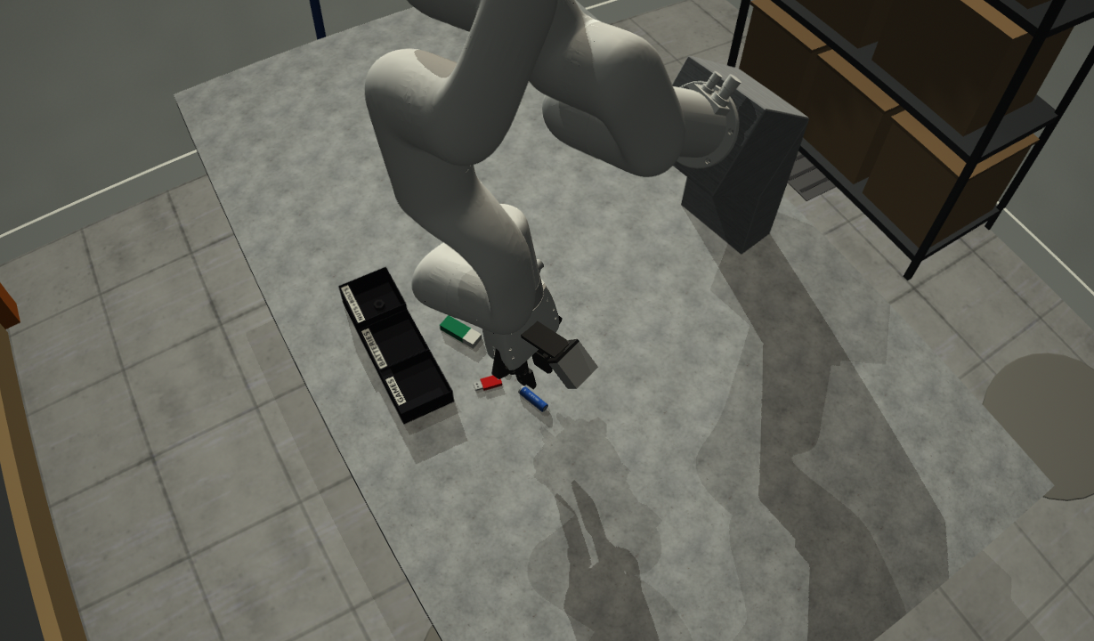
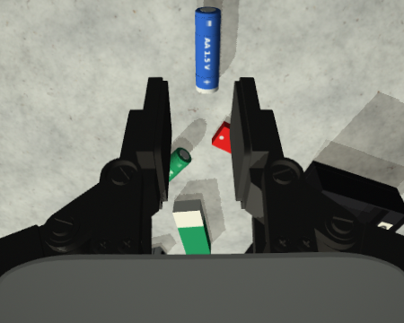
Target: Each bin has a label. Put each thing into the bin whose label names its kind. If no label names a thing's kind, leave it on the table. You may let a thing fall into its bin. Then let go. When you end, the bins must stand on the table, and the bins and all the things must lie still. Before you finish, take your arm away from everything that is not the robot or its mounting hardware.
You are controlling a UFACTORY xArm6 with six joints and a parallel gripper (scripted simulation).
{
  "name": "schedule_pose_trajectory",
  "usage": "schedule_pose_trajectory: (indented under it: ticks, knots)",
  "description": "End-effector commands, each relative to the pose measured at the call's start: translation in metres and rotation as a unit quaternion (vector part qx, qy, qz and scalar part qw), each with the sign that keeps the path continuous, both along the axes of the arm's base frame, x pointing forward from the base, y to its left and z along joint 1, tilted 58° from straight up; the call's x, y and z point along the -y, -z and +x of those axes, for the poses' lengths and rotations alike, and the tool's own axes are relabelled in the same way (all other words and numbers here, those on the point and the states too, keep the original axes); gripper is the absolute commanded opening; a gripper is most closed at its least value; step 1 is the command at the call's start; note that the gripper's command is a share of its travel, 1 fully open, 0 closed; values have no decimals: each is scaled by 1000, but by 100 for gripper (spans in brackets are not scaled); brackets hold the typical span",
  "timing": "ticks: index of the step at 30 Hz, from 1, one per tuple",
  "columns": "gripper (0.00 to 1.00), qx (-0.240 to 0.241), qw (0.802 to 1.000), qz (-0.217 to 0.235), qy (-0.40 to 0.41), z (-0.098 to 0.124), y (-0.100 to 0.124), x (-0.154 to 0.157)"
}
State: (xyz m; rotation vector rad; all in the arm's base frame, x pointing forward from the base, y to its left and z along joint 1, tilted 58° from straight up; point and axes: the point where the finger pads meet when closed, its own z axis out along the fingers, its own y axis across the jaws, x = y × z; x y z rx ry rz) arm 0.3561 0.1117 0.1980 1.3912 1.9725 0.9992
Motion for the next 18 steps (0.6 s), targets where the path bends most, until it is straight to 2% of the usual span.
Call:
schedule_pose_trajectory:
  ticks: [1,10,12,18]
  knots:
    - [28,38,997,-38,57,-1,0,-1]
    - [28,46,995,-46,70,-1,0,-1]
    - [28,31,999,-10,23,-2,1,-3]
    - [28,46,996,-40,62,-1,0,-2]
